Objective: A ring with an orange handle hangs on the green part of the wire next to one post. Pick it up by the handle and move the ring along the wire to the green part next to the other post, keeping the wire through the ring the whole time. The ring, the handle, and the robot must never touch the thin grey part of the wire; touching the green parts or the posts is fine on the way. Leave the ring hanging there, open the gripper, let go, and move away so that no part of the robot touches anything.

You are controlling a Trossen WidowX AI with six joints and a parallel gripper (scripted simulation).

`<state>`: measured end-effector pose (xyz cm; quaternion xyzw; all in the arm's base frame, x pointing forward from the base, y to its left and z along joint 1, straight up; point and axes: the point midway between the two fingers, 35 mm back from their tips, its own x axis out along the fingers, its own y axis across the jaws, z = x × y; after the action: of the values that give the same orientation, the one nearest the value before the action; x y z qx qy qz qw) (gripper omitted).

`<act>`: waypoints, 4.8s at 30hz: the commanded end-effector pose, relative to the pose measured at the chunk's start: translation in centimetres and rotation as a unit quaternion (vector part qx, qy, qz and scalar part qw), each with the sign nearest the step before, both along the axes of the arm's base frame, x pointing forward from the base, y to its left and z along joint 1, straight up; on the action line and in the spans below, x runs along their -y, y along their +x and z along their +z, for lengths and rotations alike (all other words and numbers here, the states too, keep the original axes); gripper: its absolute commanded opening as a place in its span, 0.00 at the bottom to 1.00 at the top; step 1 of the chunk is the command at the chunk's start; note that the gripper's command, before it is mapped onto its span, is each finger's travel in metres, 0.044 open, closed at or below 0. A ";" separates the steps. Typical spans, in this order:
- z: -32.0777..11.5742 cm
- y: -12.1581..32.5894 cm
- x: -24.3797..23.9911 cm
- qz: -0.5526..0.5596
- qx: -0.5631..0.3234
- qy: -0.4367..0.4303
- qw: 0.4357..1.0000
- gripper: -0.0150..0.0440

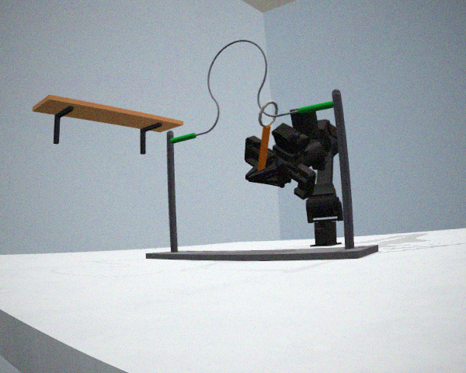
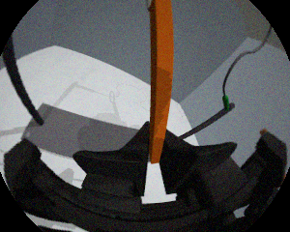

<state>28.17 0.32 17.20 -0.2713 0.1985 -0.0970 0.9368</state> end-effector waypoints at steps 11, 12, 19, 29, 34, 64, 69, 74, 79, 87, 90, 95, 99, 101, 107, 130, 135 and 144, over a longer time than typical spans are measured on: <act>-1.9 -0.2 -4.4 0.001 -0.008 0.147 0.989 0.00; -2.0 -0.2 -4.7 0.002 -0.009 0.156 0.988 0.00; -2.3 -0.3 -6.8 0.003 -0.011 0.214 0.977 0.00; -2.4 -0.4 -8.7 0.003 -0.012 0.253 0.967 0.00; -2.4 -0.5 -9.5 0.003 -0.012 0.264 0.965 0.00; -2.4 -0.6 -12.7 0.003 -0.010 0.271 0.963 0.00; -2.4 -0.6 -13.2 0.003 -0.010 0.271 0.963 0.00; -2.4 -0.7 -13.7 0.003 -0.009 0.271 0.963 0.00; -2.3 -0.7 -14.2 0.002 -0.009 0.271 0.963 0.00; -2.6 -0.7 -14.6 0.002 -0.008 0.271 0.963 0.00; -3.0 -0.7 -14.7 0.002 -0.008 0.271 0.963 0.00; -3.8 -0.7 -14.7 0.002 -0.008 0.271 0.963 0.00; -3.9 -0.7 -14.7 0.002 -0.008 0.271 0.963 0.00; -3.9 -0.7 -14.7 0.002 -0.008 0.271 0.963 0.00; -3.9 -0.7 -14.7 0.002 -0.008 0.271 0.963 0.00; -3.7 -1.0 -14.8 0.003 -0.010 0.271 0.963 0.53; -3.1 -2.4 -15.1 0.002 -0.012 0.272 0.962 0.53; -1.8 -5.2 -15.1 0.002 -0.011 0.271 0.962 0.53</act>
<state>23.63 15.41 14.81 -0.0114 0.2301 -0.0341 0.9725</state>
